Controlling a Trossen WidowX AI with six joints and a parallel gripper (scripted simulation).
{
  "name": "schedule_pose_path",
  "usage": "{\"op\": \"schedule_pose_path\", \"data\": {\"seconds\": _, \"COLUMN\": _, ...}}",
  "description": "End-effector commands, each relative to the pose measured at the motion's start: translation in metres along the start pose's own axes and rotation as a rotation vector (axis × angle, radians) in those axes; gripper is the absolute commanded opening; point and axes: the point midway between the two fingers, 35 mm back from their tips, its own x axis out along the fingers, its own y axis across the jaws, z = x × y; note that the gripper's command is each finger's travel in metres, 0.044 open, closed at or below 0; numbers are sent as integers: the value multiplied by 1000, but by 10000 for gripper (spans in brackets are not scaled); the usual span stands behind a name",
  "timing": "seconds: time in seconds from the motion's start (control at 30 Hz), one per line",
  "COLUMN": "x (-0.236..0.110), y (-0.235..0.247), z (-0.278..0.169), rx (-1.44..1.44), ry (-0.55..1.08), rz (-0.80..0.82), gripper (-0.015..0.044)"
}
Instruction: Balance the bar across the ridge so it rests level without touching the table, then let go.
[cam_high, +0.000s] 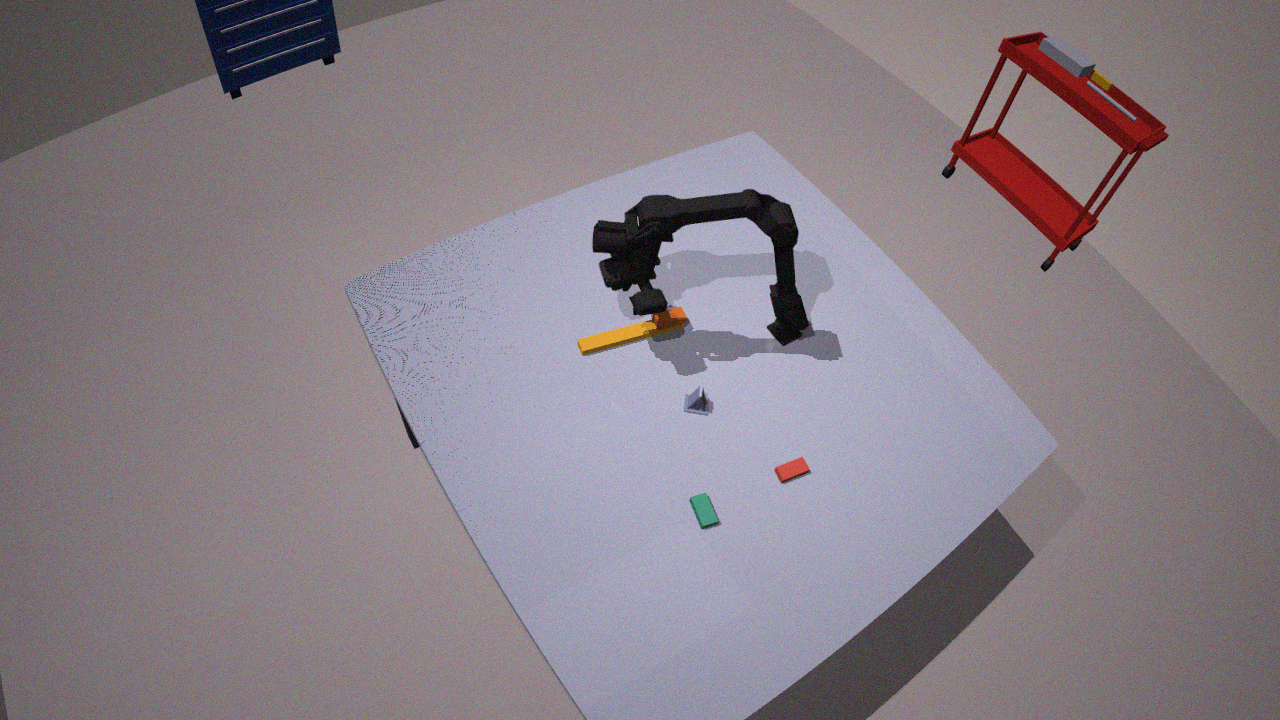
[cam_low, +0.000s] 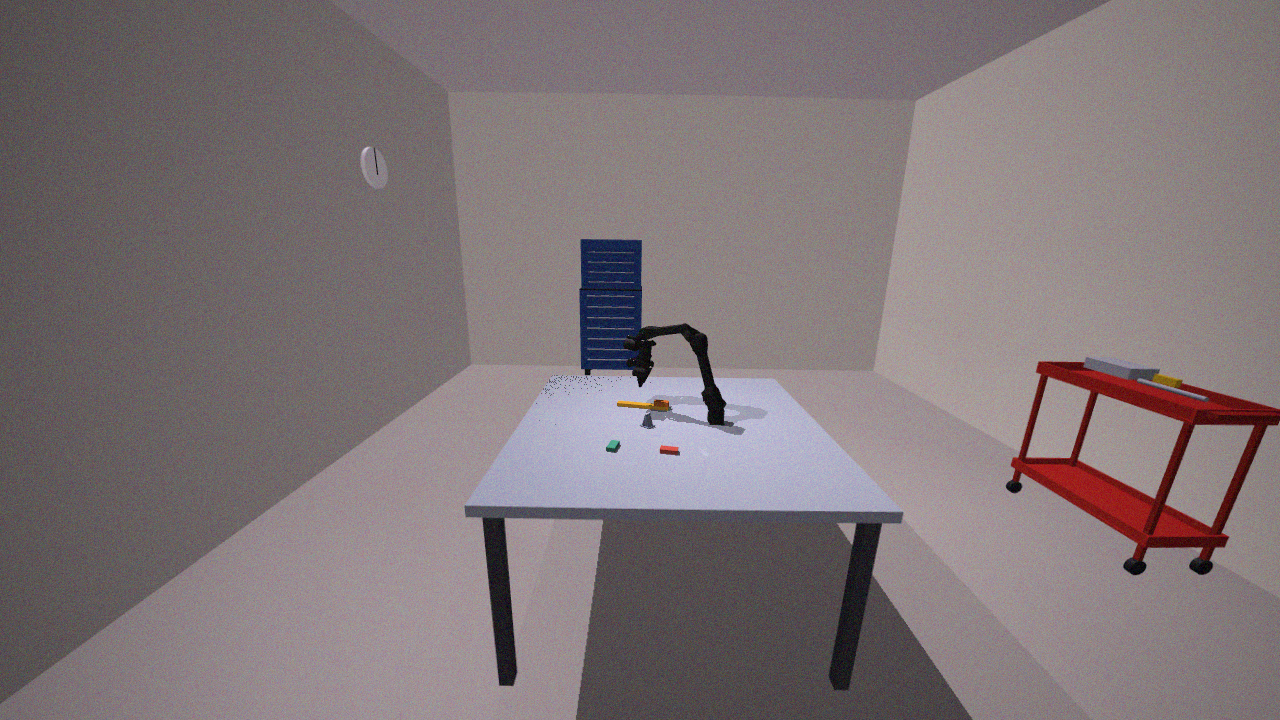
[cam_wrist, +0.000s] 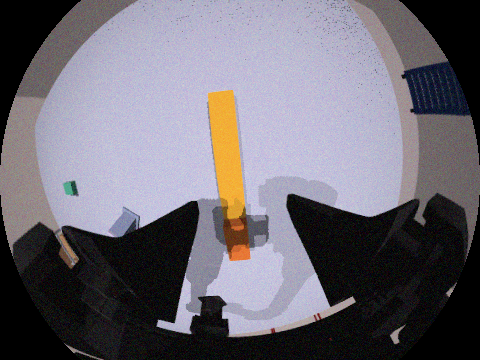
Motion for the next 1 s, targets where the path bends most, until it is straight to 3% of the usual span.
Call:
{"op": "schedule_pose_path", "data": {"seconds": 0.0, "x": 8, "y": 12, "z": -3, "rx": -44, "ry": 78, "rz": 5, "gripper": 315}}
{"op": "schedule_pose_path", "data": {"seconds": 0.2, "x": 15, "y": 12, "z": -3, "rx": -44, "ry": 78, "rz": 5, "gripper": 315}}
{"op": "schedule_pose_path", "data": {"seconds": 0.53, "x": 73, "y": 12, "z": -8, "rx": -44, "ry": 78, "rz": 5, "gripper": 315}}
{"op": "schedule_pose_path", "data": {"seconds": 0.97, "x": 83, "y": 12, "z": -9, "rx": -44, "ry": 78, "rz": 5, "gripper": 315}}
